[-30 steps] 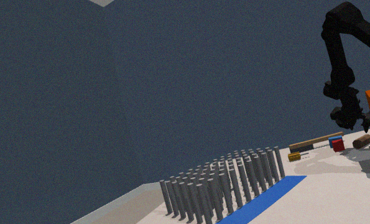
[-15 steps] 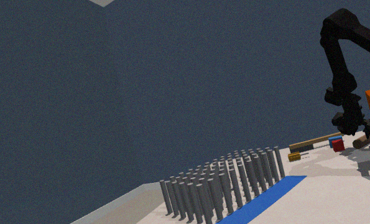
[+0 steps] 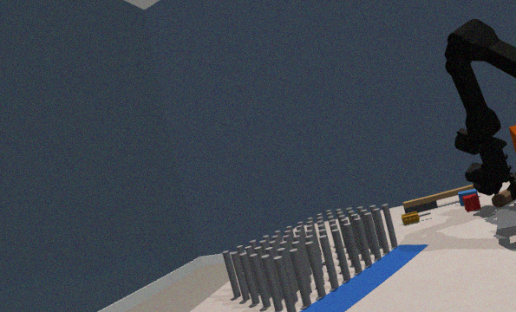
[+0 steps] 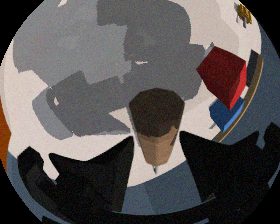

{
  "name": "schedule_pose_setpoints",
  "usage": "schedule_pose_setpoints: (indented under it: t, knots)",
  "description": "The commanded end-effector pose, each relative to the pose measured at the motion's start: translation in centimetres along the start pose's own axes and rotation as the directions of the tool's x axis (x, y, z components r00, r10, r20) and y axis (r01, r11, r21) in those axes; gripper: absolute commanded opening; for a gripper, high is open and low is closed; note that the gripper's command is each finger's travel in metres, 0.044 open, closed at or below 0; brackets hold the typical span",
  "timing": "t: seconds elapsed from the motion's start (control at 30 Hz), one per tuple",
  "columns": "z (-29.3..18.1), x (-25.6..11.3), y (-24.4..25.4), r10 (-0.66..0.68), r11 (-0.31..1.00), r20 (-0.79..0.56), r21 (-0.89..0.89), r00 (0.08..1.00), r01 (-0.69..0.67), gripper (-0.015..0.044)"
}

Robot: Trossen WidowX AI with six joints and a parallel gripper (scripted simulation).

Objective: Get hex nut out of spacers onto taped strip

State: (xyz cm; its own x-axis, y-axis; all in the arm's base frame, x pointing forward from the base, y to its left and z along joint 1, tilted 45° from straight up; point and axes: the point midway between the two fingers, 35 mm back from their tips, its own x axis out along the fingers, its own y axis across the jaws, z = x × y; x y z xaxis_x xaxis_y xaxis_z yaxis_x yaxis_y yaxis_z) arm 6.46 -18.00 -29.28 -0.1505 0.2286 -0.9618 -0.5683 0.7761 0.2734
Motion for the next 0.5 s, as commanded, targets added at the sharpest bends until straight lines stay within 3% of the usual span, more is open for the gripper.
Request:
schedule_pose_setpoints:
  t: [0.0,0.2,0.37,0.47]
  knots:
    - [0.1,0.1,0.0,-0.002,1.000,0.003,0.003,1.000,0.002,0.0188]
    - [0.1,0.1,0.0,-0.002,1.000,0.003,0.003,1.000,0.002,0.0148]
    - [-1.0,-1.7,-1.3,-0.004,1.000,0.001,0.003,1.000,0.004,0.0017]
    - [-2.1,-3.4,-2.3,-0.004,1.000,0.000,0.003,1.000,0.004,0.0000]
